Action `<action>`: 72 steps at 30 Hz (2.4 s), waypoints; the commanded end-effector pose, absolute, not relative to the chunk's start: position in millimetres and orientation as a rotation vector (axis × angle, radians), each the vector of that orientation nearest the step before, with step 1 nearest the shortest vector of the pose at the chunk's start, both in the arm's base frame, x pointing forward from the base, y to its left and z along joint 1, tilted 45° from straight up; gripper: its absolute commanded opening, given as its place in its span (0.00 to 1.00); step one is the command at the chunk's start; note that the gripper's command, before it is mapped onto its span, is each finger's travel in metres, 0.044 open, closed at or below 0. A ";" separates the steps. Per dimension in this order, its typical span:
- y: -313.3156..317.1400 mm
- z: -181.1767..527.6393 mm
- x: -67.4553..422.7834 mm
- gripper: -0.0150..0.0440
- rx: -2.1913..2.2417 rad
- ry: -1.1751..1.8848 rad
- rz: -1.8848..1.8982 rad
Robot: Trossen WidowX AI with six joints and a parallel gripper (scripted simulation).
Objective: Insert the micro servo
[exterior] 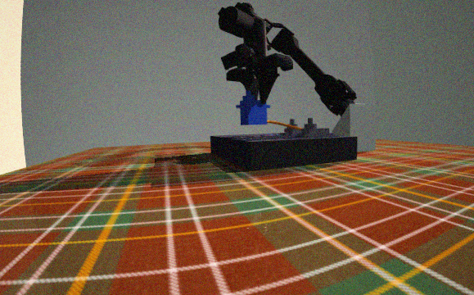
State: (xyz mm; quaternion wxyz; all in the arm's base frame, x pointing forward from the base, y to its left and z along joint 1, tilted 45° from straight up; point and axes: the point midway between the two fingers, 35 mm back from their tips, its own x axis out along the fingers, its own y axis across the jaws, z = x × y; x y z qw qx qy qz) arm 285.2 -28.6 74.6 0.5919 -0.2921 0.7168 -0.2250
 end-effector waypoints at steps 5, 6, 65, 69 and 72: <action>-63.7 111.9 277.5 0.25 -0.693 1.662 -0.524; -65.9 114.1 277.1 0.25 -0.693 1.662 -0.524; -53.9 107.4 168.3 0.25 -0.484 1.554 -0.743; -58.4 102.9 167.5 0.25 -0.485 1.554 -0.744; -60.9 100.4 166.9 0.25 -0.485 1.553 -0.744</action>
